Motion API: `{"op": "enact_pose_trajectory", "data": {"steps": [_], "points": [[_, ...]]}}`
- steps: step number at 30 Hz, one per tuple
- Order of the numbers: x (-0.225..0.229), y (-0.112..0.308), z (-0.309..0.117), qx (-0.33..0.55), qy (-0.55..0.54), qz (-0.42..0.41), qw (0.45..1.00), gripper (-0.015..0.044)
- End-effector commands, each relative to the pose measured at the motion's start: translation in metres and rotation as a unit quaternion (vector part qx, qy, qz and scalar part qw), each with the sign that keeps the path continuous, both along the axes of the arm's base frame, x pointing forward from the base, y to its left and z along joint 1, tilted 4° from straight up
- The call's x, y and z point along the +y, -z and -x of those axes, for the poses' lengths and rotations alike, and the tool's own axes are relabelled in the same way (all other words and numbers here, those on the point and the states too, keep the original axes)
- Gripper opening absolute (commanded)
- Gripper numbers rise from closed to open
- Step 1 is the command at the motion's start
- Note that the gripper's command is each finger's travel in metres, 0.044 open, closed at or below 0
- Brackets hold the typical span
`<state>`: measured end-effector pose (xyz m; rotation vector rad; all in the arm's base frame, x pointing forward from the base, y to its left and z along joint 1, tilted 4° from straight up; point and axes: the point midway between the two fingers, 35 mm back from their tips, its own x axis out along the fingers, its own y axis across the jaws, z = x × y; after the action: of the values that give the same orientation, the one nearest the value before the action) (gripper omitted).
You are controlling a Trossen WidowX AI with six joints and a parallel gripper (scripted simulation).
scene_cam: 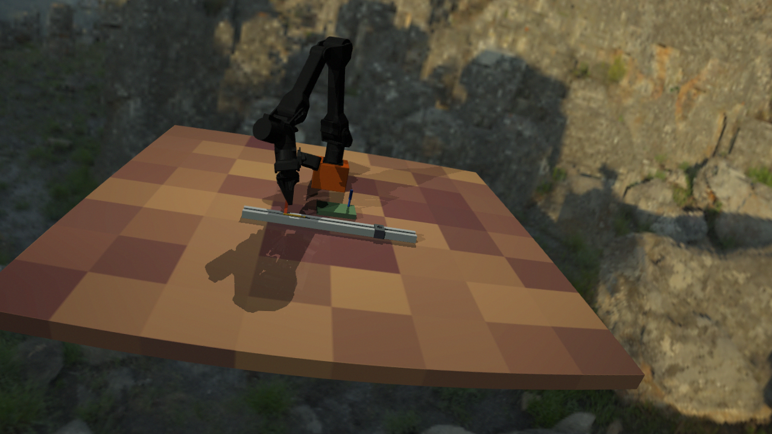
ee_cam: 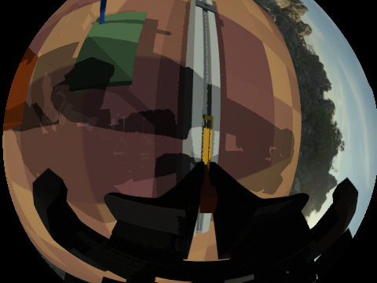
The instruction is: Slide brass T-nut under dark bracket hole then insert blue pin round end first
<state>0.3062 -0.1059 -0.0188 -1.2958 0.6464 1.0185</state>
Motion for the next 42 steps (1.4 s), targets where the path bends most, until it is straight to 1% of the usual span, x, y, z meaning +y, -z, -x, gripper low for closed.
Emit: {"op": "enact_pose_trajectory", "data": {"steps": [1,42], "points": [[-0.0019,-0.0015,-0.0026,0.003,0.002,0.003,1.0,-0.015],[-0.0016,-0.0033,-0.0075,0.05,0.003,0.006,0.999,-0.015]]}}
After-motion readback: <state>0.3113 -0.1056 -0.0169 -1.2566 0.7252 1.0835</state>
